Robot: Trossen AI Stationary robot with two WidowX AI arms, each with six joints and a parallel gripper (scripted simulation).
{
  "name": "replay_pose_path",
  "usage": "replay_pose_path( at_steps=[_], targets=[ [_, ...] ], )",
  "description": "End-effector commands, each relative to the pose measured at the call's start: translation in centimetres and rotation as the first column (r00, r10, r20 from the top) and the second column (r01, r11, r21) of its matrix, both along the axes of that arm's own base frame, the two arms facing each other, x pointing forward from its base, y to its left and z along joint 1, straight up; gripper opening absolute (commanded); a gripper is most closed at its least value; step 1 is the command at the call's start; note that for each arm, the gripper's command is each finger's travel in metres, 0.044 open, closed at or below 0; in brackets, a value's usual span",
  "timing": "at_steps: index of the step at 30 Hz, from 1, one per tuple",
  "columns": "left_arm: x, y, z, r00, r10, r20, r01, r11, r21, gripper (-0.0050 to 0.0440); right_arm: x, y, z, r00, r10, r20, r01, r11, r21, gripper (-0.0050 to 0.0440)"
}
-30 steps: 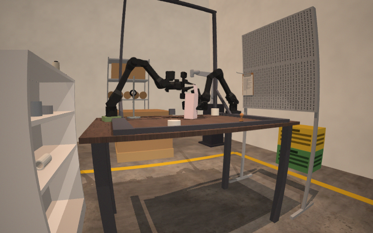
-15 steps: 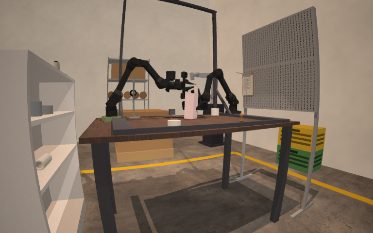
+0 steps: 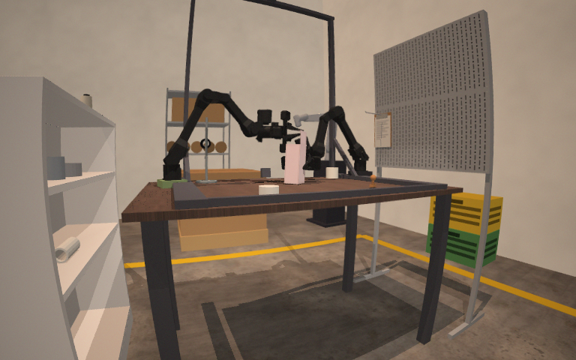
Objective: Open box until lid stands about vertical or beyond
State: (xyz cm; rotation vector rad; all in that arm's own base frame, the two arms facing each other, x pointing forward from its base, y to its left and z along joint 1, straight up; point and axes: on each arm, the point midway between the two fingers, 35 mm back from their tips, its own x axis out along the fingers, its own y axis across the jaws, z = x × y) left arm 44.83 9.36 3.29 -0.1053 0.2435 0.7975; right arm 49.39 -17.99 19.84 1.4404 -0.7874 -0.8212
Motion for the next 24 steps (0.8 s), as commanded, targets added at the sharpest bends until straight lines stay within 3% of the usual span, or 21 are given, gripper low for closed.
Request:
replay_pose_path(
  at_steps=[1, 10, 17, 23, 24],
  targets=[
    [0.4, -0.2, 1.0, 1.0, -0.008, 0.026, 0.008, 1.0, -0.002, 0.0315, 0.1, -0.4, 1.2, 1.0, -0.002, 0.023, 0.002, 1.0, -0.005, 0.005],
    [0.4, -0.2, 1.0, 1.0, -0.008, 0.026, 0.008, 1.0, -0.002, 0.0315, 0.1, -0.5, 1.3, 1.0, -0.002, 0.023, 0.002, 1.0, -0.005, 0.005],
    [0.4, -0.2, 1.0, 1.0, -0.008, 0.026, 0.008, 1.0, -0.002, 0.0315, -2.3, 3.6, 4.1, 1.0, 0.0, 0.029, 0.0, 1.0, -0.001, 0.005],
    [0.4, -0.2, 1.0, 1.0, -0.008, 0.026, 0.008, 1.0, -0.002, 0.0315, -2.5, 4.0, 4.4, 1.0, 0.0, 0.029, 0.0, 1.0, -0.001, 0.005],
    [0.4, -0.2, 1.0, 1.0, -0.008, 0.026, 0.008, 1.0, -0.002, 0.0339, -2.5, 4.0, 4.4, 1.0, 0.0, 0.029, 0.0, 1.0, -0.001, 0.0074]
  ],
)
